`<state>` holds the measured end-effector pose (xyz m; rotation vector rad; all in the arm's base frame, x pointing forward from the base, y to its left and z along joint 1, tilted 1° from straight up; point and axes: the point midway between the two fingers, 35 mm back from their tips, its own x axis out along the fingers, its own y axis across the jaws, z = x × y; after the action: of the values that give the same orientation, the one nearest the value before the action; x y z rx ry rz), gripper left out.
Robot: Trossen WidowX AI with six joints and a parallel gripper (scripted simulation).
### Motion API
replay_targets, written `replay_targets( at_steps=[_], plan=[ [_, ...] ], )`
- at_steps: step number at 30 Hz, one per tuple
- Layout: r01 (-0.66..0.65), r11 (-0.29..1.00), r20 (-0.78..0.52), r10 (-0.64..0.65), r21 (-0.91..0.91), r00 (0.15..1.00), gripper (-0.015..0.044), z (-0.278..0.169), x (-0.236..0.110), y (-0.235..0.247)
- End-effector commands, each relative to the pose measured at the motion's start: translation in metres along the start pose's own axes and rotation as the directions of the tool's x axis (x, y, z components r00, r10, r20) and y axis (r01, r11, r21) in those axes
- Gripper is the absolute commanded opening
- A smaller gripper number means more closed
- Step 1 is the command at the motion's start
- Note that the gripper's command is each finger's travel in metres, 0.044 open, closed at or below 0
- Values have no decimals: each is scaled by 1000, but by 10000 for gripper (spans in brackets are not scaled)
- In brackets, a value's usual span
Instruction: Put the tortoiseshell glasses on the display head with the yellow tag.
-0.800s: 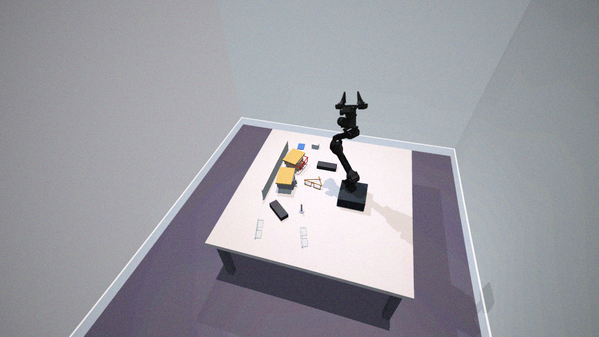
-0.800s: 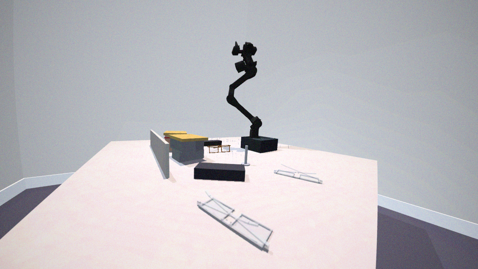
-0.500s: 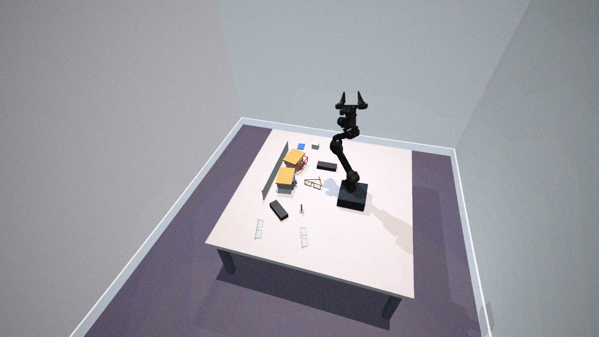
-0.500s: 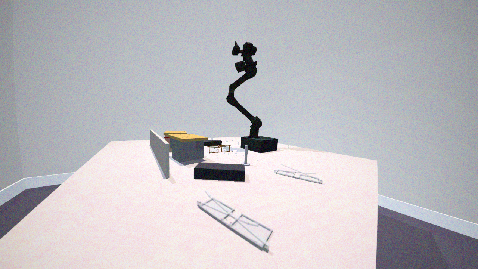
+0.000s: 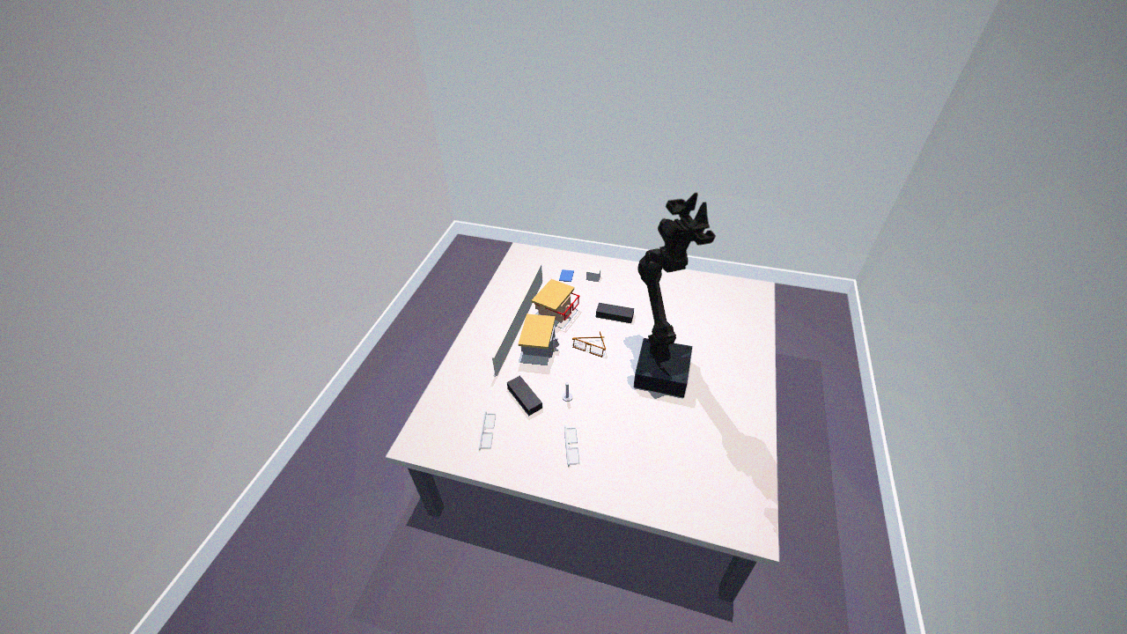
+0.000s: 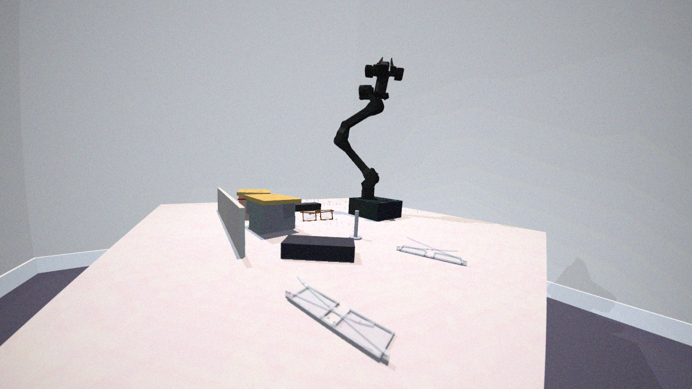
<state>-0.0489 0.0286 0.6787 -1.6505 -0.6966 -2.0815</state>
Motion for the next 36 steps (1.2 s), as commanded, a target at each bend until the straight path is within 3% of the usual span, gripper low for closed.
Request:
replay_targets(
  at_steps=[1, 9, 18, 24, 27, 36],
  plan=[
    [166, 974, 67, -157, -153, 985, 200, 20, -7, -51],
    [521, 747, 283, -438, -414, 853, 200, 90, -50, -139],
    [824, 311, 575, -599, -474, 557, 200, 190, -140, -189],
    [930, 6, 741, -603, -367, 296, 200, 254, -219, -189],
    [954, -79, 803, -563, -288, 196, 200, 278, -250, -173],
    [927, -373, 899, -416, -32, -137, 200, 327, -352, -122]
  ],
)
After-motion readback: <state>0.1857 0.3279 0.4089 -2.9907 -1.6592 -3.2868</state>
